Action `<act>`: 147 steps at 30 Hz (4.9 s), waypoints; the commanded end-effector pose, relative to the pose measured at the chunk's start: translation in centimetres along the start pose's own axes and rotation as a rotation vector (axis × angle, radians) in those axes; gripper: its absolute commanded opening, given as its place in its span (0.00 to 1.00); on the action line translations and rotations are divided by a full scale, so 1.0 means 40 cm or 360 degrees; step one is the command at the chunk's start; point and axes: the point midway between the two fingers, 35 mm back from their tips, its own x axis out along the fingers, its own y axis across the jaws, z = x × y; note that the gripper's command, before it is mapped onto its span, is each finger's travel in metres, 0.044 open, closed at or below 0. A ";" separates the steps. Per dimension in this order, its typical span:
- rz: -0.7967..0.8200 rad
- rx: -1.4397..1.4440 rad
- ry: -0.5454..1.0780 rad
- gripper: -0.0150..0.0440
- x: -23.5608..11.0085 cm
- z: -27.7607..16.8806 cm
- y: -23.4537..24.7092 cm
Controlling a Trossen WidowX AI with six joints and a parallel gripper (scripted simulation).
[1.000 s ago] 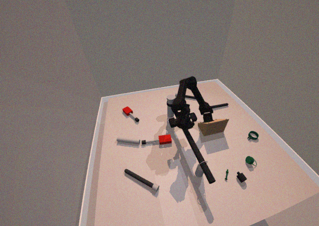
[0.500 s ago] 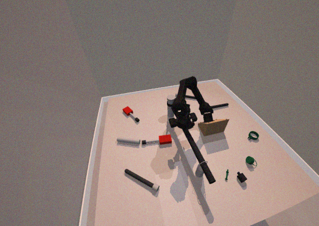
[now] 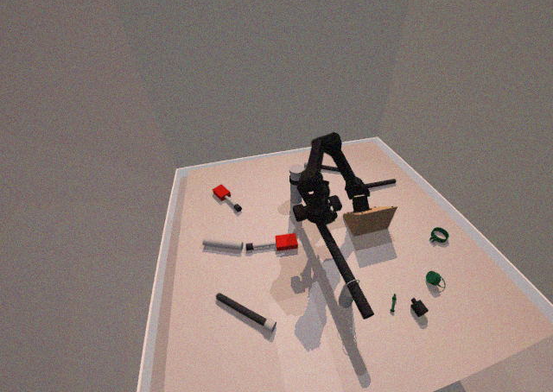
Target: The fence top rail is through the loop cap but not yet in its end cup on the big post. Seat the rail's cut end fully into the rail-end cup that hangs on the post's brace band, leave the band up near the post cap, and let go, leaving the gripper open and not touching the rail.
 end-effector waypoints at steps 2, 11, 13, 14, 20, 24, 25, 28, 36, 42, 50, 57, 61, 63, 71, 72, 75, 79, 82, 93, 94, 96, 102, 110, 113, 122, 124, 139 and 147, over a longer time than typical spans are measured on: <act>-0.0004 -0.0003 0.0013 0.25 -0.004 -0.009 -0.002; -0.0005 -0.0004 0.0016 0.25 -0.006 -0.013 -0.003; -0.0005 -0.0004 0.0017 0.25 -0.006 -0.013 -0.003; -0.0005 -0.0004 0.0017 0.25 -0.006 -0.014 -0.003; -0.0005 -0.0004 0.0017 0.25 -0.007 -0.016 -0.004; -0.0005 -0.0004 0.0017 0.25 -0.008 -0.017 -0.004; -0.0005 -0.0004 0.0017 0.25 -0.009 -0.018 -0.005; -0.0005 -0.0004 0.0017 0.25 -0.010 -0.018 -0.005; -0.0005 -0.0004 0.0017 0.25 -0.012 -0.020 -0.007; -0.0005 -0.0004 0.0017 0.25 -0.013 -0.019 -0.008; 0.0017 -0.0007 0.0014 0.25 -0.005 -0.014 -0.001; 0.0017 -0.0007 0.0014 0.25 -0.003 -0.025 -0.003; 0.0017 -0.0007 0.0015 0.25 -0.003 -0.034 -0.005; 0.0017 -0.0007 0.0015 0.25 -0.003 -0.038 -0.006; 0.0017 -0.0007 0.0015 0.25 -0.003 -0.055 -0.009; 0.0018 -0.0007 0.0015 0.25 -0.003 -0.057 -0.009; 0.0018 -0.0007 0.0016 0.25 -0.001 -0.063 -0.008; 0.0018 -0.0007 0.0016 0.25 0.001 -0.071 -0.008; 0.0018 -0.0007 0.0016 0.25 0.004 -0.077 -0.008; 0.0037 -0.0008 0.0011 0.25 0.013 -0.082 -0.005; 0.0037 -0.0008 0.0011 0.25 0.013 -0.082 -0.005; 0.0037 -0.0008 0.0011 0.25 0.013 -0.082 -0.005; 0.0037 -0.0008 0.0011 0.34 0.013 -0.082 -0.005; 0.0036 -0.0008 0.0010 0.70 0.011 -0.081 -0.005; 0.0022 -0.0007 -0.0003 0.83 -0.001 -0.072 0.001; -0.0052 -0.0012 -0.0077 1.00 -0.073 -0.024 0.042; -0.0067 -0.0014 -0.0092 1.00 -0.087 -0.015 0.052; -0.0237 -0.0034 -0.0266 1.00 -0.185 -0.018 0.067; -0.0237 -0.0034 -0.0266 1.00 -0.185 -0.018 0.067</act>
